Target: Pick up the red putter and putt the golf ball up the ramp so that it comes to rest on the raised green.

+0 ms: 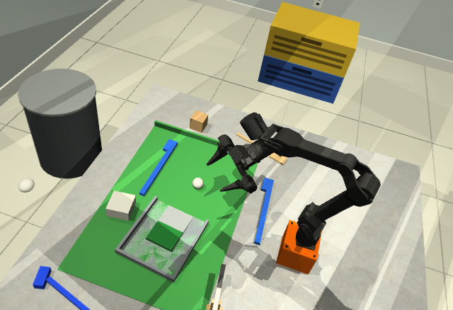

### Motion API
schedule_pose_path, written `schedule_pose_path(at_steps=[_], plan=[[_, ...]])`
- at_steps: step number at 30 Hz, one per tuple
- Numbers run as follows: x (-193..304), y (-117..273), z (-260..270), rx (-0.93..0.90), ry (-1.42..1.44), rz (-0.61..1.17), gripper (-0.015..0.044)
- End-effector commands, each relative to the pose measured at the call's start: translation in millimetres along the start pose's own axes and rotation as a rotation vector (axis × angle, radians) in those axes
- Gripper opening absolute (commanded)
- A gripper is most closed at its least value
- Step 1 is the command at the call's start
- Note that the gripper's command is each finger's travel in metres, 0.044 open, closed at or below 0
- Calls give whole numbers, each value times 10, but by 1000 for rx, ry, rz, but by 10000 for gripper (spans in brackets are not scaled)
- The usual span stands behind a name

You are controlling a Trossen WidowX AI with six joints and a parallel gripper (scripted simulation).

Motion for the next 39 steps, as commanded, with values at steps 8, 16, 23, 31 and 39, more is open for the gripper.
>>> schedule_pose_path(at_steps=[8, 16, 23, 31, 39], plan=[[-60, -1276, 896, -452, 317, 288, 440], [34, -1768, 1764, -713, 596, 483, 440], [122, -1787, 1828, -714, 595, 483, 440], [265, -1882, 1887, -714, 595, 483, 440], [415, -1992, 1943, -714, 595, 483, 440]])
Point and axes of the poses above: the point midway between the two fingers, 35 mm back from their tips, its own y axis back along the fingers, its own z axis across the jaws, x = y × z, the point moved 10 cm from there along y, back along the fingers, and after that the axes turned 2 degrees about y, right-handed, at the moved point
